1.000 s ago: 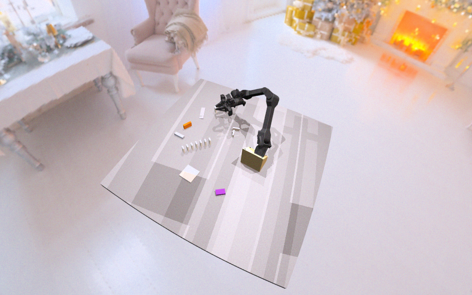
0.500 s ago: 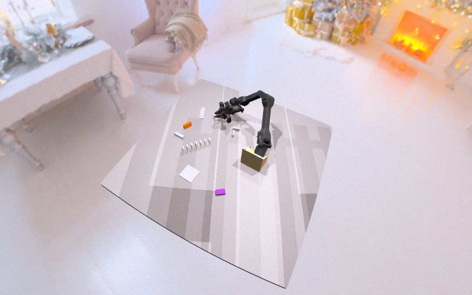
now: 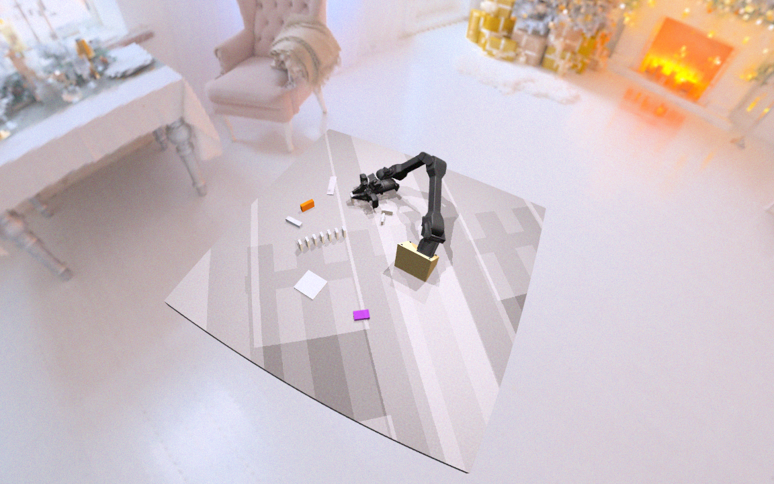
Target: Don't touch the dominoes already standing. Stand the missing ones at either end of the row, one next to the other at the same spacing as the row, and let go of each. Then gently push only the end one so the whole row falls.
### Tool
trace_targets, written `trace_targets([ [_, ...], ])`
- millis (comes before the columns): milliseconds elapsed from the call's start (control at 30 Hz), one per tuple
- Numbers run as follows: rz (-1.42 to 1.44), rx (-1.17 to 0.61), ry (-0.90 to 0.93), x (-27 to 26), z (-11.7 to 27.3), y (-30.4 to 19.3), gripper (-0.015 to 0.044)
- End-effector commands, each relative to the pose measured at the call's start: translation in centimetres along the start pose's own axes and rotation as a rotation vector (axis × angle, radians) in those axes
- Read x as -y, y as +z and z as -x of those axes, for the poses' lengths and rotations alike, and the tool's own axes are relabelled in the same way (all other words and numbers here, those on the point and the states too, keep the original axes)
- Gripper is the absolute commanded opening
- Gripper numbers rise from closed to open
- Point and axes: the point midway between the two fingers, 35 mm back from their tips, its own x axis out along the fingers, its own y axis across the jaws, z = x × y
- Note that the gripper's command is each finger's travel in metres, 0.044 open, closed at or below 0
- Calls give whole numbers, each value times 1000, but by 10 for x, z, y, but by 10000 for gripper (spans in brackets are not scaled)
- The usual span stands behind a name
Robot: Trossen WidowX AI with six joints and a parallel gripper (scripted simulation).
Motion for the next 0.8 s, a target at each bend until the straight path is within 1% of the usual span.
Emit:
trace_targets([
  [0, 7, 2, -3, 1, 0, -1, 107],
  [33, 7, 2, -3, 1, 0, -1, 107],
  [433, 7, 2, -3, 1, 0, -1, 422],
  [467, 7, 2, -3, 1, 0, -1, 440],
  [567, 7, 2, -2, 1, 0, 2, 440],
  [700, 0, 2, -1, 0, 4, 46, 440],
  [767, -1, 2, -1, 0, 5, 49, 440],
])
